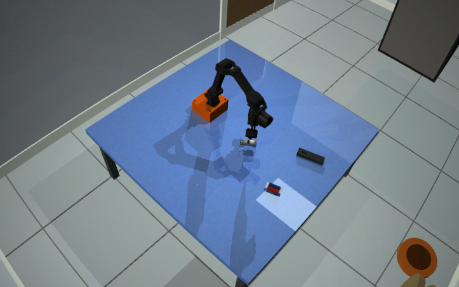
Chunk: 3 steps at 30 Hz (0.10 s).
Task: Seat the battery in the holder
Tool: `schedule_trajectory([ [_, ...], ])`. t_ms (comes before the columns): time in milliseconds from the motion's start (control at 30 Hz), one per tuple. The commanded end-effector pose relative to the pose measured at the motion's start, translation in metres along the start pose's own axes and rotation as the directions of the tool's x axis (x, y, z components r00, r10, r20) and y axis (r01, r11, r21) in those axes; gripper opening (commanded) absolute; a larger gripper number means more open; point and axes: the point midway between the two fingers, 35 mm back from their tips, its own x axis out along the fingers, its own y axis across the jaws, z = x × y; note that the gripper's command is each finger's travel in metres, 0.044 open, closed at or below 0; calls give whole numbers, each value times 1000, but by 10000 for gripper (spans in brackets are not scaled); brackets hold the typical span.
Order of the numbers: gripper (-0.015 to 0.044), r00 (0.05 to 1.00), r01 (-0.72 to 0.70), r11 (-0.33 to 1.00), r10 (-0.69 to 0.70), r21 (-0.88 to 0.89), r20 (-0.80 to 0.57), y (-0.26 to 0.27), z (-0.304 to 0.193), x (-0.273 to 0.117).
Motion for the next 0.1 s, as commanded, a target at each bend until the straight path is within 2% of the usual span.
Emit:
schedule_trajectory([
  [0,440,1000,-1,1000,1,3,2,0,0,-1],
  [67,440,1000,-1,1000,1,3,2,0,0,-1],
])
